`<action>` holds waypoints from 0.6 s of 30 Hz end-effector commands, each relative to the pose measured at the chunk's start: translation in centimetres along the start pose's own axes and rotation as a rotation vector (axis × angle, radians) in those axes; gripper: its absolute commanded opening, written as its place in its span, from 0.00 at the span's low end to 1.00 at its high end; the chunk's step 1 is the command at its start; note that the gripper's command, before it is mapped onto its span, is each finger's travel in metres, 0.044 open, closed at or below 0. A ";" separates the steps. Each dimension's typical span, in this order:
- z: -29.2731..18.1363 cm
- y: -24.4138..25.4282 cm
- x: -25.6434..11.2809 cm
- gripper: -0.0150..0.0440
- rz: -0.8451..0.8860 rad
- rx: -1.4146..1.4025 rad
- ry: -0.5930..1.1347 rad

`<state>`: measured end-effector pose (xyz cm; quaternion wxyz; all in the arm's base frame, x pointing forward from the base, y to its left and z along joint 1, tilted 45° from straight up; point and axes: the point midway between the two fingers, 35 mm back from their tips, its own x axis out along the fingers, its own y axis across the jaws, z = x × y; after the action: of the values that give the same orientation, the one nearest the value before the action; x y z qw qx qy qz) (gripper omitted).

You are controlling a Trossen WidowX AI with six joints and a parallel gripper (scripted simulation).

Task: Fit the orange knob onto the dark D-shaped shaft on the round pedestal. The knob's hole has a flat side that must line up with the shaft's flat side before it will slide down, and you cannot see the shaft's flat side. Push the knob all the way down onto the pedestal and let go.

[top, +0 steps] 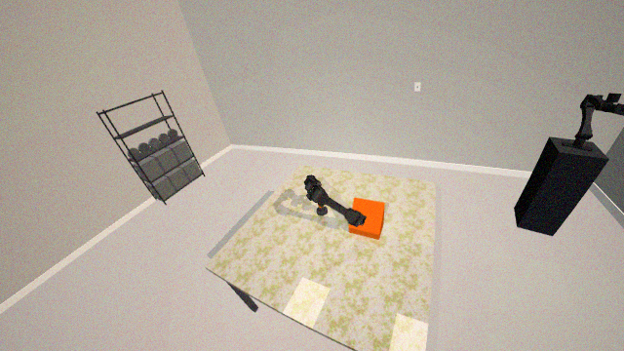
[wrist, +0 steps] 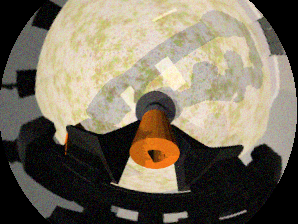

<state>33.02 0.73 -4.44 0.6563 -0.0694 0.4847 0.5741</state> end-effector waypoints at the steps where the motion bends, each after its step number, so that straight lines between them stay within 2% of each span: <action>1: 0.1 0.0 0.1 0.25 -0.001 -0.007 -0.003; 18: 0.1 0.0 0.2 0.25 -0.001 -0.019 -0.003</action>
<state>32.97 0.83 -4.52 0.6555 -0.0729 0.4821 0.5767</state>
